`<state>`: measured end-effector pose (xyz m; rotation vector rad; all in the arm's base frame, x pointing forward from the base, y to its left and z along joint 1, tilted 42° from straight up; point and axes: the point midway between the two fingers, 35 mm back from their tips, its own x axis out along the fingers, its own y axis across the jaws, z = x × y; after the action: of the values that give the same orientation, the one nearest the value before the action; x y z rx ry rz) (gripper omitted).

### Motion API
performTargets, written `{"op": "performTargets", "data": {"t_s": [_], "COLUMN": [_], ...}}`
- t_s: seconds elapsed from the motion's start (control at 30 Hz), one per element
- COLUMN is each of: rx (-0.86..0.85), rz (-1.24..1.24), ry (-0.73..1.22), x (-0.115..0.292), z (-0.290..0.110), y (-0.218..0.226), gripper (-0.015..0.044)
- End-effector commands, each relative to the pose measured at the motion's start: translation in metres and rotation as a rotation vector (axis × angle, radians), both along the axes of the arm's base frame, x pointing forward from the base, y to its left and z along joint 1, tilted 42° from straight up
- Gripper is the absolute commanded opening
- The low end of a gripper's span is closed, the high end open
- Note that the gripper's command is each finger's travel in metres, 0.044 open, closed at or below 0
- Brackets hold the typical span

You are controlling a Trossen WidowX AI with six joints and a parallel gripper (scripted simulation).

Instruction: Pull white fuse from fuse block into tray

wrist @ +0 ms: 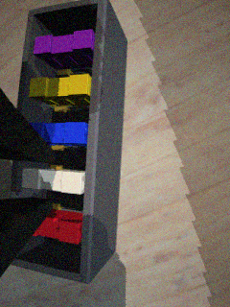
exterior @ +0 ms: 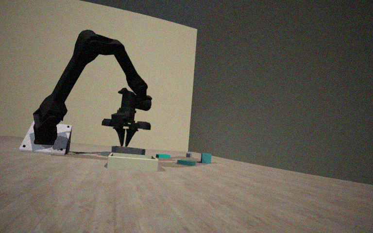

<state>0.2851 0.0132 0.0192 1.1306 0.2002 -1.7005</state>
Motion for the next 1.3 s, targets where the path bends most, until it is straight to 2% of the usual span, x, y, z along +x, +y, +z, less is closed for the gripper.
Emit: {"op": "performTargets", "data": {"t_s": [0.0,0.43,0.8,1.27], "rx": [-0.006,-0.006,-0.001,-0.001], "rz": [0.006,0.006,-0.001,0.000], "ry": [0.007,0.007,0.001,0.002], "x": [-0.0005,-0.0007,-0.0004,0.0000], "z": [-0.0030,-0.0068,-0.0058,-0.0021], "y": [-0.0028,-0.0062,-0.0053,-0.0018], "gripper": [0.0074,0.0074,0.0001,0.0000]}}
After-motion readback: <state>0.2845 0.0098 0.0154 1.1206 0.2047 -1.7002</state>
